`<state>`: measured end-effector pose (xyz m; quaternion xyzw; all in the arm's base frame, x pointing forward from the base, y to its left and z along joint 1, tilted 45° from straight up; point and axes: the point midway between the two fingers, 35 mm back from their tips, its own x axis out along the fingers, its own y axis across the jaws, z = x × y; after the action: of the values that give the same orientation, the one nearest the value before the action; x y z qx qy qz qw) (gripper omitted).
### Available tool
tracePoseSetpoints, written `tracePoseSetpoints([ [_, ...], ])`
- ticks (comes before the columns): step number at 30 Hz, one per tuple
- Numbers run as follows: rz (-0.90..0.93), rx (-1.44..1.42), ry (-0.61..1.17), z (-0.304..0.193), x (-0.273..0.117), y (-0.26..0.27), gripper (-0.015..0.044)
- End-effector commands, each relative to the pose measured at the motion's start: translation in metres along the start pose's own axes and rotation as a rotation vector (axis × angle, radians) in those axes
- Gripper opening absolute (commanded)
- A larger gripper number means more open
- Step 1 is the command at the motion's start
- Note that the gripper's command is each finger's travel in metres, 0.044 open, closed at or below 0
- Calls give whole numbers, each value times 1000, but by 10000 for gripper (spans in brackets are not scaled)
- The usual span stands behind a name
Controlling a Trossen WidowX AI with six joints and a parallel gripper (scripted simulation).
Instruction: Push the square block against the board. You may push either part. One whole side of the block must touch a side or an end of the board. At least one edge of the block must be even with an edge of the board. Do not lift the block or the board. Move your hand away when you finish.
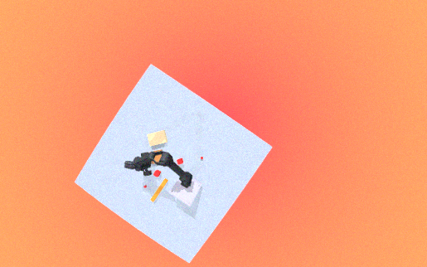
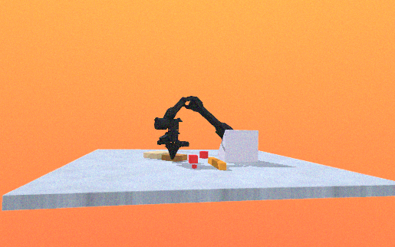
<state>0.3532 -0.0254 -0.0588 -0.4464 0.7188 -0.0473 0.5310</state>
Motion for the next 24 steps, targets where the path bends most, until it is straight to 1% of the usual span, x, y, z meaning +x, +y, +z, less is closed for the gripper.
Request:
tracePoseSetpoints([
  [1,2,-9,18,-11,4,0,0],
  [6,2,-9,18,-10,4,0,0],
  [24,2,-7,16,20,5,-1,0],
])
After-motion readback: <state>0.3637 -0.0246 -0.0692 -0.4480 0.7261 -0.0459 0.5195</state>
